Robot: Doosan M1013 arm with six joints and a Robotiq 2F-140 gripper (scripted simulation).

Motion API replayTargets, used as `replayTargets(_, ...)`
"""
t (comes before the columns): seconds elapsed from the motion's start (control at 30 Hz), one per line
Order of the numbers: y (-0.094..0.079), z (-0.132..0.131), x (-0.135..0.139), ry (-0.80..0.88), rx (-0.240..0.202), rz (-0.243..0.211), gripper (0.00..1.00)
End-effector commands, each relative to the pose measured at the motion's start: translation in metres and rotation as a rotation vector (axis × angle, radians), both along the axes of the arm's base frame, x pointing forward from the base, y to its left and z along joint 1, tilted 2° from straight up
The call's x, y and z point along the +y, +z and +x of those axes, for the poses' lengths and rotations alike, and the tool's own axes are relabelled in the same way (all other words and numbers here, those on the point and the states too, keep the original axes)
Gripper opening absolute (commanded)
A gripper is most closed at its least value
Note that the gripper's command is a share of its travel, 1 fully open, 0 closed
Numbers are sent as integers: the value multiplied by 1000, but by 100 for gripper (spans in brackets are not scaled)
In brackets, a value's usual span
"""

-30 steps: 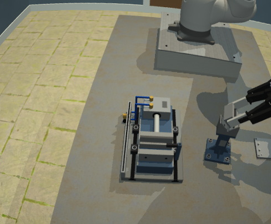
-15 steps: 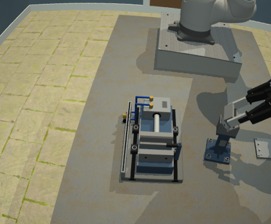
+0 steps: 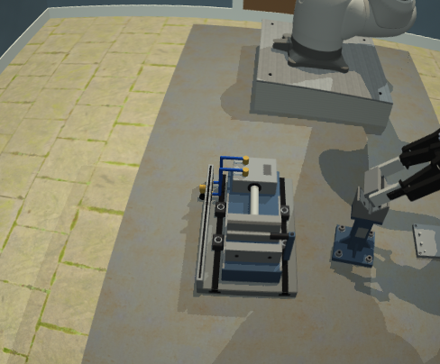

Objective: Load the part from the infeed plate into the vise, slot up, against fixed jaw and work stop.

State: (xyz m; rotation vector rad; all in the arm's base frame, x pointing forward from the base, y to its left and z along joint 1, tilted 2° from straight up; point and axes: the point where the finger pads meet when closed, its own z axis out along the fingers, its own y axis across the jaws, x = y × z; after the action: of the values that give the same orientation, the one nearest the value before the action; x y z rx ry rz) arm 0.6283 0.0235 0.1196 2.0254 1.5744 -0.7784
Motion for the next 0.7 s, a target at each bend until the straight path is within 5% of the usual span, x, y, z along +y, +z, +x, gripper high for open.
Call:
replayTargets(0.0,1,1,1,3,-1,9,0)
replayTargets(0.67,2,0,-1,5,-25,104,0)
